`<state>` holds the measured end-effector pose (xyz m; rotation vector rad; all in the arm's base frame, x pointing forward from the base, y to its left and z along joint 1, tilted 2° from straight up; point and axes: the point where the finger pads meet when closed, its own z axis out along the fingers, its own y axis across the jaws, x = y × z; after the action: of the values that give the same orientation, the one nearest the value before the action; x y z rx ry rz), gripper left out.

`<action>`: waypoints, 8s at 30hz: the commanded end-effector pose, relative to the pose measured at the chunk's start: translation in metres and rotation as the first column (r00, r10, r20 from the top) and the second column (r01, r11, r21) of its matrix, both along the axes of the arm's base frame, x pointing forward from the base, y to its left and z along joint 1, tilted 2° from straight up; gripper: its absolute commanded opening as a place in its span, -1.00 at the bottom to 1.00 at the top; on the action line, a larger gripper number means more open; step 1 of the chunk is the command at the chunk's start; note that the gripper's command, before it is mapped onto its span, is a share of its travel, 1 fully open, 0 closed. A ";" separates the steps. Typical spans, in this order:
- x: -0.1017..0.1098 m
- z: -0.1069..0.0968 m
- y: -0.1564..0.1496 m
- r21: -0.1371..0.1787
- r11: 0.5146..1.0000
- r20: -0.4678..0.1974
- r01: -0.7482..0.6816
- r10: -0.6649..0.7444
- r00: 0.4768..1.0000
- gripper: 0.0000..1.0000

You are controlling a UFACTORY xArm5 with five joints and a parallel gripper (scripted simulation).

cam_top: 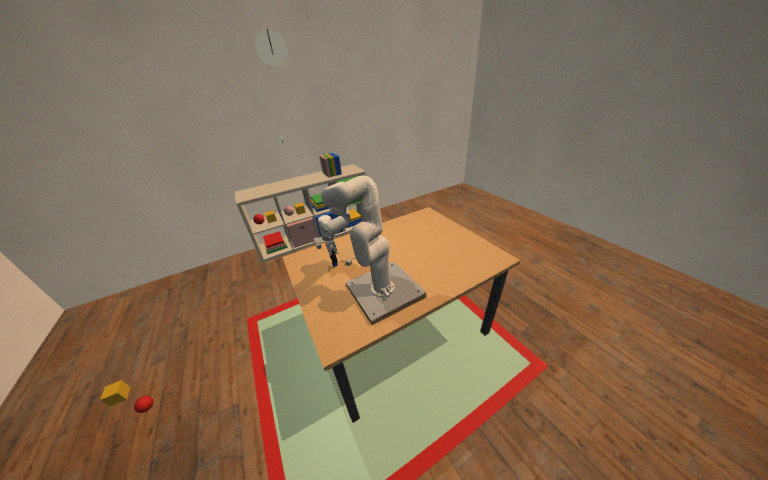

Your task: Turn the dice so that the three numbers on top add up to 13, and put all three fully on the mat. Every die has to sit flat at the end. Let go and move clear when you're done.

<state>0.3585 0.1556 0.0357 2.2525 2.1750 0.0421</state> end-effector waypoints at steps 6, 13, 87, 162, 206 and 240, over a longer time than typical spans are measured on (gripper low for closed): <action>0.001 -0.006 0.001 0.001 1.000 0.003 0.000 0.000 1.000 -0.05; 0.002 -0.020 0.001 0.001 1.000 0.003 0.000 0.000 1.000 -0.05; 0.002 -0.033 0.001 0.001 1.000 0.003 0.000 0.000 1.000 -0.47; 0.021 0.067 -0.129 -0.012 0.994 0.001 -0.107 0.107 0.994 -0.47; 0.024 -0.026 -0.127 -0.012 0.994 0.001 -0.107 0.107 0.994 -0.47; 0.024 -0.026 -0.127 -0.012 0.994 0.001 -0.107 0.107 0.994 -0.47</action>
<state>0.3815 0.0282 0.0087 2.1283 2.2881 0.0279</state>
